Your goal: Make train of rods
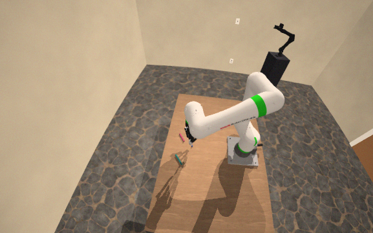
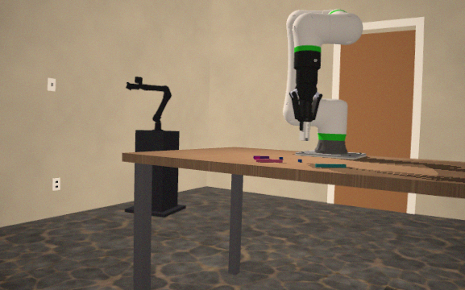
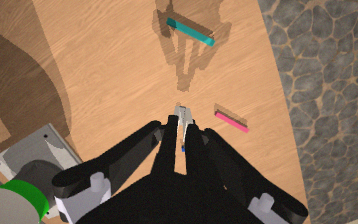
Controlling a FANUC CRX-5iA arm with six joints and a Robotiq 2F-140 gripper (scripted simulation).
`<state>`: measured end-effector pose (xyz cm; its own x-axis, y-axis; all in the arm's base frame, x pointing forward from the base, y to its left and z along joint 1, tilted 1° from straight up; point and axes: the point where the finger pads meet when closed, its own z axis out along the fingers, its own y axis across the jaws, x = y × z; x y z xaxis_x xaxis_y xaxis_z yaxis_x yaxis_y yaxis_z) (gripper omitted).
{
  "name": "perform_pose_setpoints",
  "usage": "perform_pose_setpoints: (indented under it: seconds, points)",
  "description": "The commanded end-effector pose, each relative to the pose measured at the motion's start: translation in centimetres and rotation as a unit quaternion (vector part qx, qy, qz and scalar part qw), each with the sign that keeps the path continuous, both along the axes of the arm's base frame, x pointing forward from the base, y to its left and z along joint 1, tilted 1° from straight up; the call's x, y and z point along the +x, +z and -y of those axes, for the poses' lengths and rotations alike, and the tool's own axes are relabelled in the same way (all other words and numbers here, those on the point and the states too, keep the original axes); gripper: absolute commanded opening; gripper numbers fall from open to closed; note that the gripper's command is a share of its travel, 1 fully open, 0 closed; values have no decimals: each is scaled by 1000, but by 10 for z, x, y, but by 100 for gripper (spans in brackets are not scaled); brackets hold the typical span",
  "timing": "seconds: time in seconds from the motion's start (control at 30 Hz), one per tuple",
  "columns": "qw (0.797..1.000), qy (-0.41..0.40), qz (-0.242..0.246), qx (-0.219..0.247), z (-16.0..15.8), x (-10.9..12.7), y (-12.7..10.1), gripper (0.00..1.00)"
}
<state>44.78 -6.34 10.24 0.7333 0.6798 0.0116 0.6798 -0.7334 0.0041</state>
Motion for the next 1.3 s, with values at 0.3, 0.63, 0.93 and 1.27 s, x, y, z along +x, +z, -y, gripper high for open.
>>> perform_pose_setpoints:
  seconds: [0.3,0.63,0.93,1.27]
  points:
    - [1000,0,0,0,-1,2,-47,3]
    - [1000,0,0,0,-1,2,-64,3]
    - [1000,0,0,0,-1,3,-65,3]
    - [1000,0,0,0,-1,3,-65,3]
